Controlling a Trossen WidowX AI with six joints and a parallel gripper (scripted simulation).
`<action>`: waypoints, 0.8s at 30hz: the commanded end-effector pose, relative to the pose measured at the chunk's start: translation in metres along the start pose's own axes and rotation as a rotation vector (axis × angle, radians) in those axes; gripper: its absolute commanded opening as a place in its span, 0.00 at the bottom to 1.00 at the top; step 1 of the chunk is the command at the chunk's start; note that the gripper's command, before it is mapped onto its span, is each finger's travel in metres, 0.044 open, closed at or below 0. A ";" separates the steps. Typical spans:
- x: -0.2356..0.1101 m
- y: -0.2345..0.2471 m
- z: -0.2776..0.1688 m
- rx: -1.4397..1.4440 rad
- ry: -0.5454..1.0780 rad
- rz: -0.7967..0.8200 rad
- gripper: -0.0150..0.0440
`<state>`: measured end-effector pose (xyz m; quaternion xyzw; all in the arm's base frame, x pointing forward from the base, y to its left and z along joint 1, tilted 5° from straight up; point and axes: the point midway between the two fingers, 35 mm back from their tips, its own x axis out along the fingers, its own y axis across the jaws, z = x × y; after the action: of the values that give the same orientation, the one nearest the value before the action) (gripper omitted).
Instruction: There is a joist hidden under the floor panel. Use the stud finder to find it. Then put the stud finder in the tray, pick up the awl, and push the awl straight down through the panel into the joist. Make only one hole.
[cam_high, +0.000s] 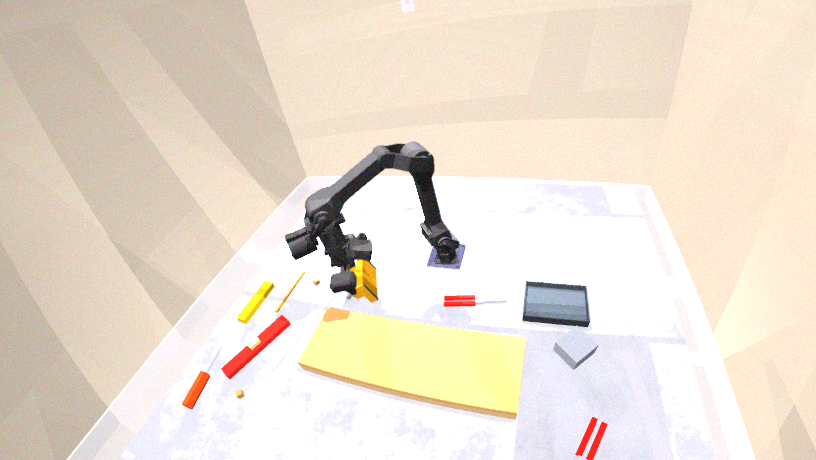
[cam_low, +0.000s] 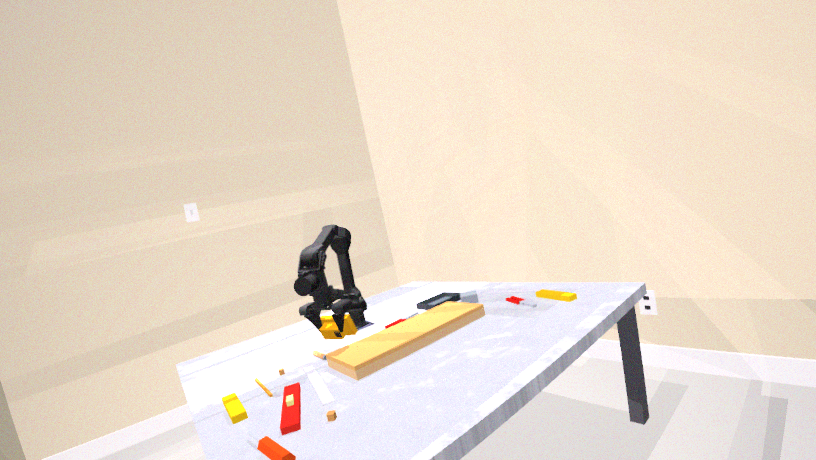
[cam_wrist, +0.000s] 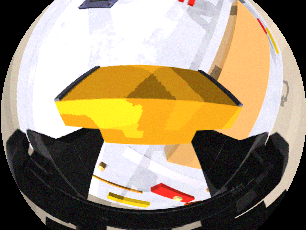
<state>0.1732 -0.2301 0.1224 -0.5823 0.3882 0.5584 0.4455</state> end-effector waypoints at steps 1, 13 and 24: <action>-0.003 0.000 0.000 0.002 0.032 -0.001 0.25; -0.001 0.000 0.001 0.004 0.081 0.000 0.25; 0.000 0.000 0.003 0.003 0.133 0.002 0.25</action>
<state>0.1723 -0.2270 0.1195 -0.6094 0.4119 0.5283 0.4242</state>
